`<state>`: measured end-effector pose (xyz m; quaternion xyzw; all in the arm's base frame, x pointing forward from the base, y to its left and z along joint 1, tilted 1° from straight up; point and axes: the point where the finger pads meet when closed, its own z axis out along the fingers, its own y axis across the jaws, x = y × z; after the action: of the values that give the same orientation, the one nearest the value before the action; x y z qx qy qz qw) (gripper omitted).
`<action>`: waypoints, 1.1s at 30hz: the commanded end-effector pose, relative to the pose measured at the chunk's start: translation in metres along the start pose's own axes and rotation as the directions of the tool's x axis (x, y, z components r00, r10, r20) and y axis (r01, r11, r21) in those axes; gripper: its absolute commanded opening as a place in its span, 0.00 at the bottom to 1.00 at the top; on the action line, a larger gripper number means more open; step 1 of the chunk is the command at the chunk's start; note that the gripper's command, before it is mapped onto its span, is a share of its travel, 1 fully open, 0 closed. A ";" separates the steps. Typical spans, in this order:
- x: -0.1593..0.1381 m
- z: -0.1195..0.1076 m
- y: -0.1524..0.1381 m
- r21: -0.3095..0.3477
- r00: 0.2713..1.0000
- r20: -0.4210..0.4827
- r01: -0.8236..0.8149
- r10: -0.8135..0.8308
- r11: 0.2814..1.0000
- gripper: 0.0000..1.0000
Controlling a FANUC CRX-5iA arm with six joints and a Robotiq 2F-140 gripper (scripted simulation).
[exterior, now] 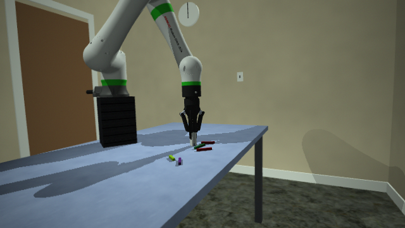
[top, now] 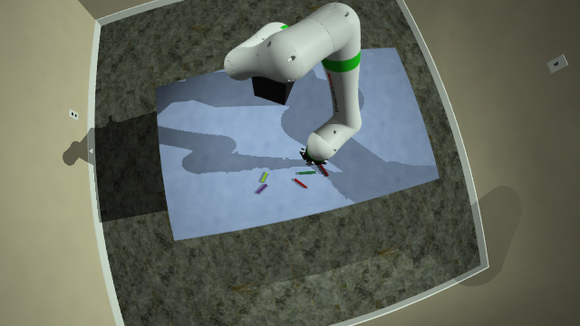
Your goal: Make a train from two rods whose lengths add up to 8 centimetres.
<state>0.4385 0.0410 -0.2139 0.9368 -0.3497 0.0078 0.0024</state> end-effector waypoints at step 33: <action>0.000 -0.100 0.000 0.000 1.000 0.000 0.000 0.000 1.000 0.03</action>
<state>0.4372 0.0418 -0.1158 0.9368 -0.3497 0.0078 0.0025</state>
